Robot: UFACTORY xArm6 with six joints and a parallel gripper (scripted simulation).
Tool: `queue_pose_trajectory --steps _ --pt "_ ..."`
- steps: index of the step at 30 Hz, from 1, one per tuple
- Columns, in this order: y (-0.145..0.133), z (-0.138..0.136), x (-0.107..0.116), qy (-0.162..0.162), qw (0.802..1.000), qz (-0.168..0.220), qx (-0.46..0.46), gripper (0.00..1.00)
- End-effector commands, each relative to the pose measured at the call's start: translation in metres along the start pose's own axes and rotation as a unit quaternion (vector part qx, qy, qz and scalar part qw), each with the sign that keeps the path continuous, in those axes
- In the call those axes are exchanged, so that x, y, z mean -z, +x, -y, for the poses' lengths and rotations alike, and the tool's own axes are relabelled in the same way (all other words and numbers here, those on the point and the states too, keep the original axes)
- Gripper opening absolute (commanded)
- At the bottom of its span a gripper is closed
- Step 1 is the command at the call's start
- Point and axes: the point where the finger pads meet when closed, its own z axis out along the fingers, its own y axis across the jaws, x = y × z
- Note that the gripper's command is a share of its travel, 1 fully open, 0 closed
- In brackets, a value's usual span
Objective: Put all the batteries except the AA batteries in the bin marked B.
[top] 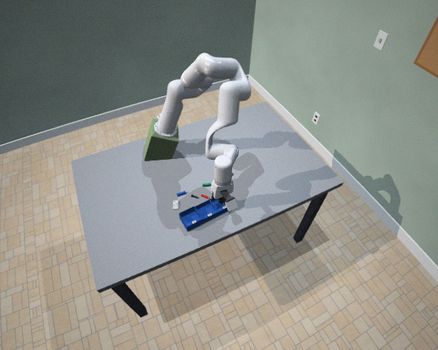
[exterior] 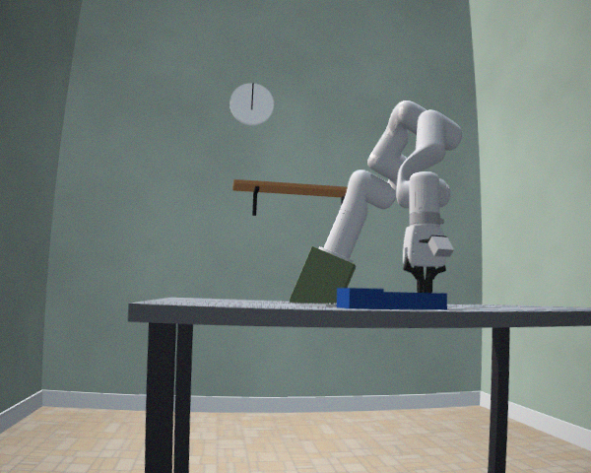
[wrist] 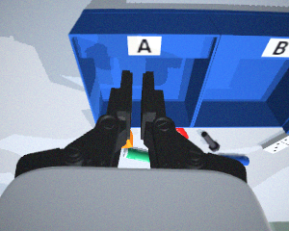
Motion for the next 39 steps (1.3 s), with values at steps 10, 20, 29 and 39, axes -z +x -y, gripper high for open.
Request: queue_pose_trajectory --steps 10,20,29,39 --pt "0.001 0.0 0.022 0.0 1.0 -0.002 0.0 0.07" --pt "0.001 0.0 0.045 0.0 1.0 -0.002 0.0 0.07" --pt "0.001 0.0 0.103 0.0 1.0 -0.002 0.0 0.07" --pt "0.001 0.0 0.169 0.0 1.0 -0.002 0.0 0.07"
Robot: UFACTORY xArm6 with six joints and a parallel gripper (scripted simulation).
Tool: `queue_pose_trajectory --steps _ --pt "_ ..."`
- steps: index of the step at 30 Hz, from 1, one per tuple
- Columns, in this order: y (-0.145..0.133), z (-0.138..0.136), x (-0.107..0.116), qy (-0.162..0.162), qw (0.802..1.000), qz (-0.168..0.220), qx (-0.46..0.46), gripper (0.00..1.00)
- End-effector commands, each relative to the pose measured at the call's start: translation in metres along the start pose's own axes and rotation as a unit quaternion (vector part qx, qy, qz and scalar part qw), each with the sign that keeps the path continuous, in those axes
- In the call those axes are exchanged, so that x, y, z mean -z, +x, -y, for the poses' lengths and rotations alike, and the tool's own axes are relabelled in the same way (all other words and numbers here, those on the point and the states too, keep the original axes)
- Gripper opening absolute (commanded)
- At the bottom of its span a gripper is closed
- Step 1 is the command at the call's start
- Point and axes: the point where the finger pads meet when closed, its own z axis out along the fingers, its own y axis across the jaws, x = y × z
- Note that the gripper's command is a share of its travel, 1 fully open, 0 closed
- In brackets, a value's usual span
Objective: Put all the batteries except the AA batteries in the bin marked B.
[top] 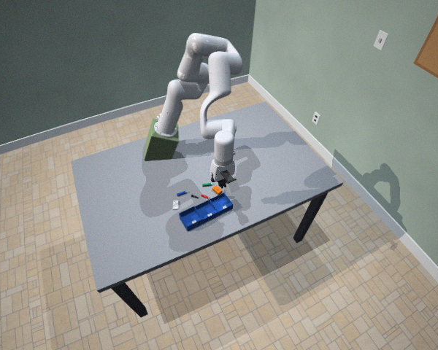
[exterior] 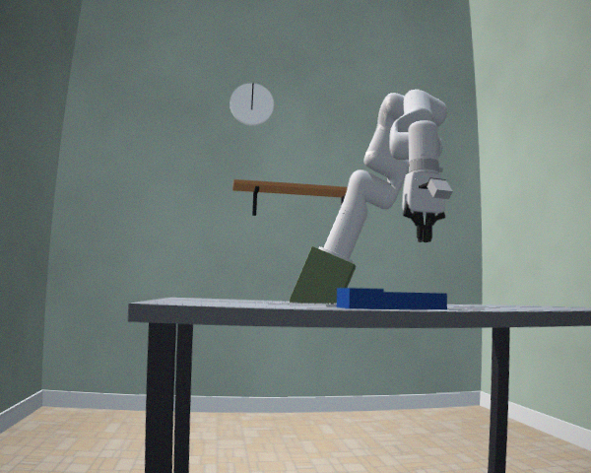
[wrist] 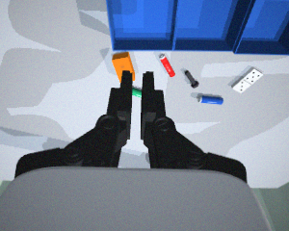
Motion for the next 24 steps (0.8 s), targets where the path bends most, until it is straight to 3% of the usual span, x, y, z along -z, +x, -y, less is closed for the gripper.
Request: queue_pose_trajectory --steps 1,13,14,20,24 --pt "0.001 0.001 0.035 0.001 1.0 -0.001 0.001 0.07" --pt "0.001 0.001 0.036 0.001 1.0 -0.001 0.001 0.07" --pt "-0.004 0.002 0.029 0.001 1.0 -0.001 0.026 0.42" --pt "-0.034 0.009 -0.011 0.001 0.992 -0.001 0.127 0.42" --pt "-0.054 0.014 -0.037 0.001 0.991 -0.001 0.133 0.42"
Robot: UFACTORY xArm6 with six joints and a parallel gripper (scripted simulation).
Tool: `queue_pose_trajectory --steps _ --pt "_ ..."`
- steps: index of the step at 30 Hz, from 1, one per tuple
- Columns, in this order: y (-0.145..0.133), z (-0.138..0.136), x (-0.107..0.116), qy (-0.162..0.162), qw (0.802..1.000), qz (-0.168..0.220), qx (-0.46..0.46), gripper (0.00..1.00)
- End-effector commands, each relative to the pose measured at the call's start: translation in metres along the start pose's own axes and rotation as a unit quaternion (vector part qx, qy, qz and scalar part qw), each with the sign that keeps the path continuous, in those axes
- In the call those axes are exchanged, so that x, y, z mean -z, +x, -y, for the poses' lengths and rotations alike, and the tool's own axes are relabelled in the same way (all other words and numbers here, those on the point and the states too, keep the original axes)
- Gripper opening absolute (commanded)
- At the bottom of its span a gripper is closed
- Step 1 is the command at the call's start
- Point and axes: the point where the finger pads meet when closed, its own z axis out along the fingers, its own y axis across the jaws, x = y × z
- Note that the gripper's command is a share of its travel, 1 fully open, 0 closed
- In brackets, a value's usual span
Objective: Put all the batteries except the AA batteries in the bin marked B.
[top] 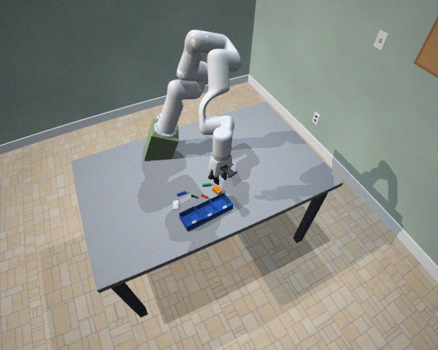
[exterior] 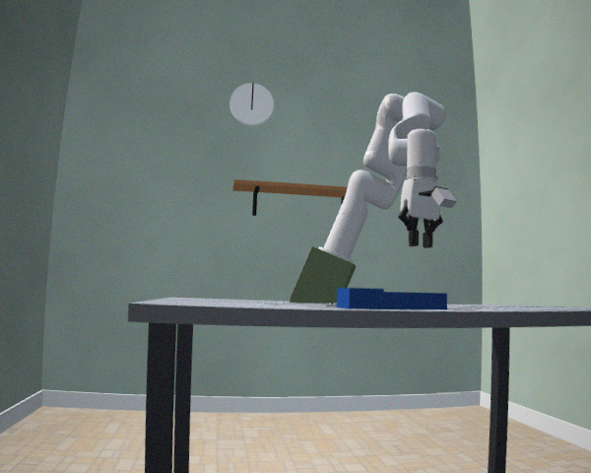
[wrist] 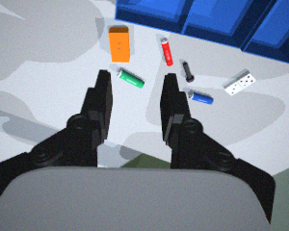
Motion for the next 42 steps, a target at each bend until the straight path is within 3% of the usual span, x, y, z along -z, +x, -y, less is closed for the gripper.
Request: queue_pose_trajectory --steps 1,10,42 --pt "-0.02 0.012 -0.035 0.004 1.0 -0.013 0.023 0.42" --pt "-0.049 0.028 -0.077 0.004 1.0 -0.013 0.023 0.42" --pt "-0.048 0.027 -0.077 0.004 1.0 -0.013 0.023 0.42"
